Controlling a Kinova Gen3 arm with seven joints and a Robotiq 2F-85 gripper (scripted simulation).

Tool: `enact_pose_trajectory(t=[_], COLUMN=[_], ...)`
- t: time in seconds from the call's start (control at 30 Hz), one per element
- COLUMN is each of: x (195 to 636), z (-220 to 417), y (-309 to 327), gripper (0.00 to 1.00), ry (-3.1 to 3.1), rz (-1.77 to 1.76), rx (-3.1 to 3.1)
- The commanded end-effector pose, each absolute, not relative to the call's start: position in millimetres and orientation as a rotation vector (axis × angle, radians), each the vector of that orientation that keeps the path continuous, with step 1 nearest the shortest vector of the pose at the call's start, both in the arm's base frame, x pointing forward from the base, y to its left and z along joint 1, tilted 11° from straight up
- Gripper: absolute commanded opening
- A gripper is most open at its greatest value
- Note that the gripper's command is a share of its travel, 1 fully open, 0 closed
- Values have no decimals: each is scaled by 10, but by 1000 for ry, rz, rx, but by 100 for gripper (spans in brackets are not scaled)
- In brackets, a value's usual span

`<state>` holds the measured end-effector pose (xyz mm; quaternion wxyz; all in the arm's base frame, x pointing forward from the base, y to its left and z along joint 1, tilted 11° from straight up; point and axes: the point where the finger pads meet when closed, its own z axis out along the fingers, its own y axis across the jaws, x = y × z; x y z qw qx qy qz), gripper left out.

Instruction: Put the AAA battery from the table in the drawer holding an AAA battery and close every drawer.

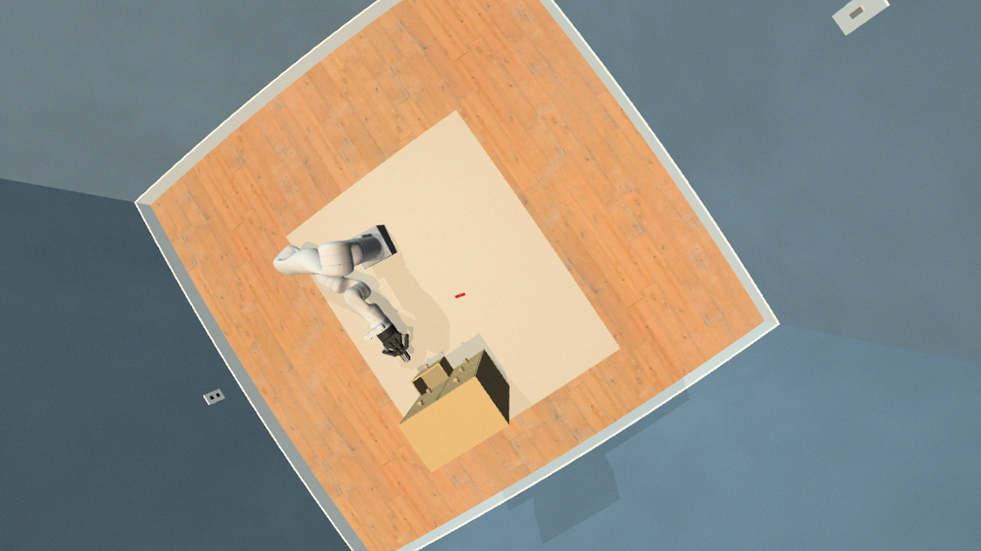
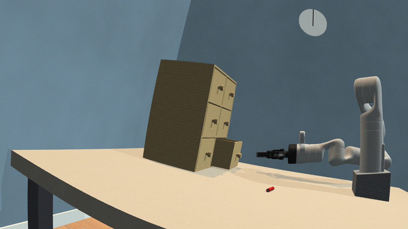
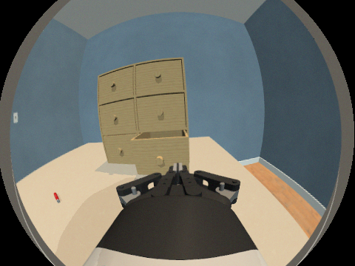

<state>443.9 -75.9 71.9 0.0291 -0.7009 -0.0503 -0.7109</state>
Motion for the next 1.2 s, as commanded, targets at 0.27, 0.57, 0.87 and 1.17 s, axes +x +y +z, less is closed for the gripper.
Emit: enact_pose_trajectory(t=[0.27,0.57,0.87,1.17], x=[4473,4496,4510,4520], z=[692,655,635,621], y=[-573,-481,-426,-375], gripper=[0,0,0,0], ry=[-158,-158,-158,-158], rz=[-2190,-2191,-2191,-2192], rx=[-2150,-2151,-2152,-2151])
